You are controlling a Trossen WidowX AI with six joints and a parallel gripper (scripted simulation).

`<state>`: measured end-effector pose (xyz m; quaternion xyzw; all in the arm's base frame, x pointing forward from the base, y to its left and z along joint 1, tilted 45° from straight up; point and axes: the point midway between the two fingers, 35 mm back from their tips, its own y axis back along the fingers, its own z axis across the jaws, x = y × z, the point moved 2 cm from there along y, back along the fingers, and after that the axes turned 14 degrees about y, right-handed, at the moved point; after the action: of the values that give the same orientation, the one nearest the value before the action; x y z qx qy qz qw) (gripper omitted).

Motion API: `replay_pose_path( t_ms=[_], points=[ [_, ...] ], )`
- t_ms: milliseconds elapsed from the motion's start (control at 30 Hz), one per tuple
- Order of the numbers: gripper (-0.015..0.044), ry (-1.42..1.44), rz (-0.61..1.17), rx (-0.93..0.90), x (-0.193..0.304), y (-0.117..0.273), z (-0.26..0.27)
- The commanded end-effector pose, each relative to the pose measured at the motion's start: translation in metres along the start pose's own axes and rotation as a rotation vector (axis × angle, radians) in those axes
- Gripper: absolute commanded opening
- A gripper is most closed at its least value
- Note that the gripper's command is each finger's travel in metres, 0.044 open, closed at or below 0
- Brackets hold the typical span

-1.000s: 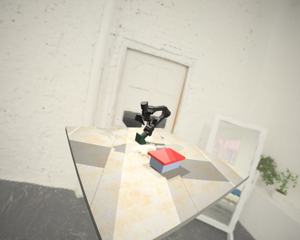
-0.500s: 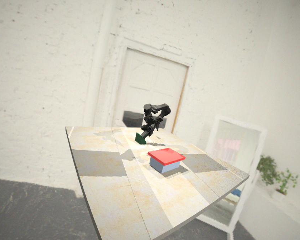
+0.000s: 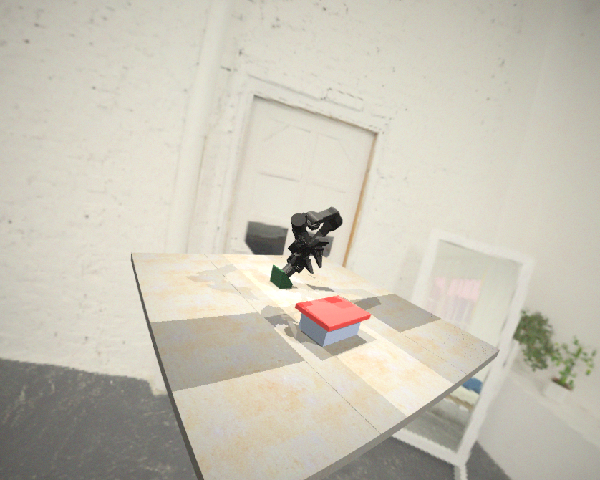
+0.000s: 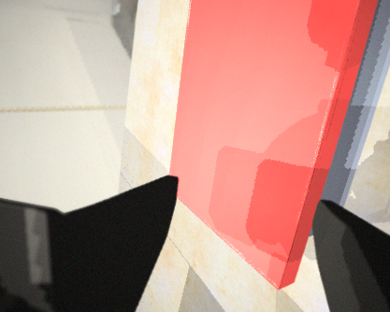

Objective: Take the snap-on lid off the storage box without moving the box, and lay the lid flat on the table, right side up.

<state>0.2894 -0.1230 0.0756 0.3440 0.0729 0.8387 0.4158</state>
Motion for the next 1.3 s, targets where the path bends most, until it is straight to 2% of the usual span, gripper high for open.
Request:
replay_pose_path(
  t_ms=[0,233,1267],
  points=[
    [0.0235,-0.014,0.006,-0.003,0.001,-0.006,-0.005],
    [0.0235,-0.014,0.008,-0.005,0.014,-0.044,-0.049],
    [0.0235,-0.01,0.004,0.009,0.011,-0.086,-0.05]
  ],
)
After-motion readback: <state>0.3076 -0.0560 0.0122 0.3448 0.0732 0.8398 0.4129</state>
